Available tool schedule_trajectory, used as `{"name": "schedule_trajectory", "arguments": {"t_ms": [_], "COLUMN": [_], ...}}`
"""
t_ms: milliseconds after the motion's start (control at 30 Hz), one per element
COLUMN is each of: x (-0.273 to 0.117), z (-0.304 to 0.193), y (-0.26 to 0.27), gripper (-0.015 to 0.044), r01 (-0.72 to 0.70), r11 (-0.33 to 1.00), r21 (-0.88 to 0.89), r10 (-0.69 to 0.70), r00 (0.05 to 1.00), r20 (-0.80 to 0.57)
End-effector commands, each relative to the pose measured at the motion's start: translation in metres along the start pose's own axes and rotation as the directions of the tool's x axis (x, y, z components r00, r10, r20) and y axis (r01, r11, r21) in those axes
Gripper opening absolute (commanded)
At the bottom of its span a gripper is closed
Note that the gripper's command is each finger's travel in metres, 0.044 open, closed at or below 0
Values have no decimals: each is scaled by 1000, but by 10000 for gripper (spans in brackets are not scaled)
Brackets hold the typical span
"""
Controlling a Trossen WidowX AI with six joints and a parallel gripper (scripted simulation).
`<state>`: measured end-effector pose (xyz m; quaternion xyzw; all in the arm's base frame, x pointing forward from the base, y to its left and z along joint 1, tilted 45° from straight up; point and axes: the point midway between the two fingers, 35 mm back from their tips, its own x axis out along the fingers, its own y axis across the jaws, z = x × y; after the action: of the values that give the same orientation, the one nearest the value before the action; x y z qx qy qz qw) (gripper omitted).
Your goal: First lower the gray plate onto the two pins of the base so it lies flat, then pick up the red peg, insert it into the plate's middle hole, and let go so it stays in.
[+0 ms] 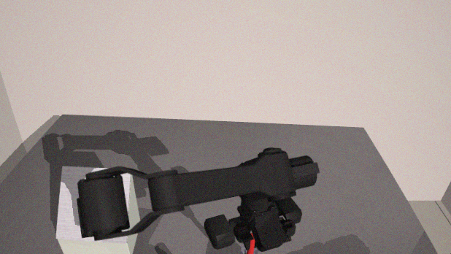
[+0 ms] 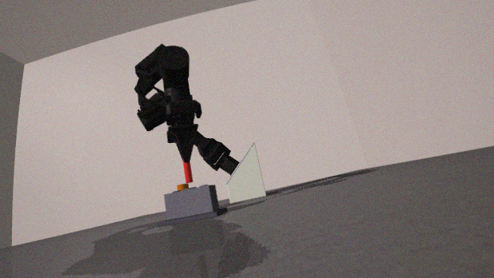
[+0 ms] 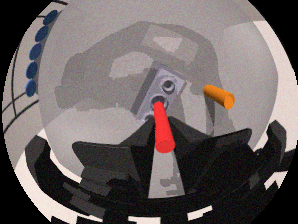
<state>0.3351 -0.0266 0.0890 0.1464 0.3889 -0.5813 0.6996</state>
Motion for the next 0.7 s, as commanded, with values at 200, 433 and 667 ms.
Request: {"name": "schedule_trajectory", "arguments": {"t_ms": [200,433,667], "x": [7,16,14], "z": [1,3,2], "y": [0,-1,0], "gripper": [0,0,0], "r01": [0,0,1], "r11": [1000,1000,1000], "r21": [-2,-5,2], "r10": [0,0,-1], "r00": [1000,1000,1000], "r20": [2,5,0]}}
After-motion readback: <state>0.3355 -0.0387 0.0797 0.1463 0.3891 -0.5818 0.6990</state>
